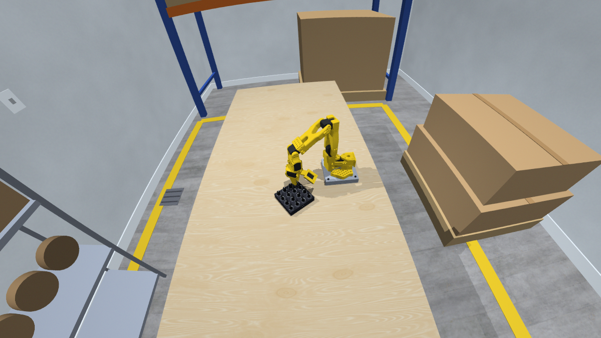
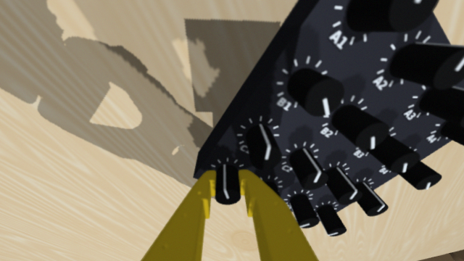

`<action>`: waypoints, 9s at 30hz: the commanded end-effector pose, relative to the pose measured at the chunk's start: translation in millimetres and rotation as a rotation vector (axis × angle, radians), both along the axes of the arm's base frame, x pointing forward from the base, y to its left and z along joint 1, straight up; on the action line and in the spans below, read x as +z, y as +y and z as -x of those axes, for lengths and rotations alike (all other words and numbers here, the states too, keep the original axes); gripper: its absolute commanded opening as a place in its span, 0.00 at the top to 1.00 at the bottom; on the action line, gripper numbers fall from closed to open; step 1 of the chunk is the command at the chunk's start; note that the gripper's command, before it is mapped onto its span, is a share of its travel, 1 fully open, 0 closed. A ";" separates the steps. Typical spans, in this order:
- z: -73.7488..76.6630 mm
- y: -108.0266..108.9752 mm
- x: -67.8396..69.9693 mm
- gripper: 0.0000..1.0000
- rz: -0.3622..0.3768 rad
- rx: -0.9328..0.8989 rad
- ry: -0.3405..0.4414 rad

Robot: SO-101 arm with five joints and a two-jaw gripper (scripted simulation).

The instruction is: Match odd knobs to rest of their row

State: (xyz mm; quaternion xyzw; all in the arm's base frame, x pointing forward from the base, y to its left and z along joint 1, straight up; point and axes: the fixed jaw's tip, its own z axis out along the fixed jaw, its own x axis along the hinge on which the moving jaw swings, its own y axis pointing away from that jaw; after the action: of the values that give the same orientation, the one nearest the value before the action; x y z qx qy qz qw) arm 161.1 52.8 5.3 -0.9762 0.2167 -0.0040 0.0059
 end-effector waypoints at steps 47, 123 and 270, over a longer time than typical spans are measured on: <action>-3.2 -2.2 -2.1 0.99 0.013 0.765 0.007; -7.1 2.5 -2.1 0.99 0.016 1.861 -0.001; -7.8 2.2 39.3 0.92 0.016 1.882 -0.002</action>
State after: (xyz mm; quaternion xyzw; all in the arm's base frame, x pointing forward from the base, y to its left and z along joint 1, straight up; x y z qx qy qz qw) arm 166.4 54.6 39.8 -0.7514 -0.6597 0.0116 0.0041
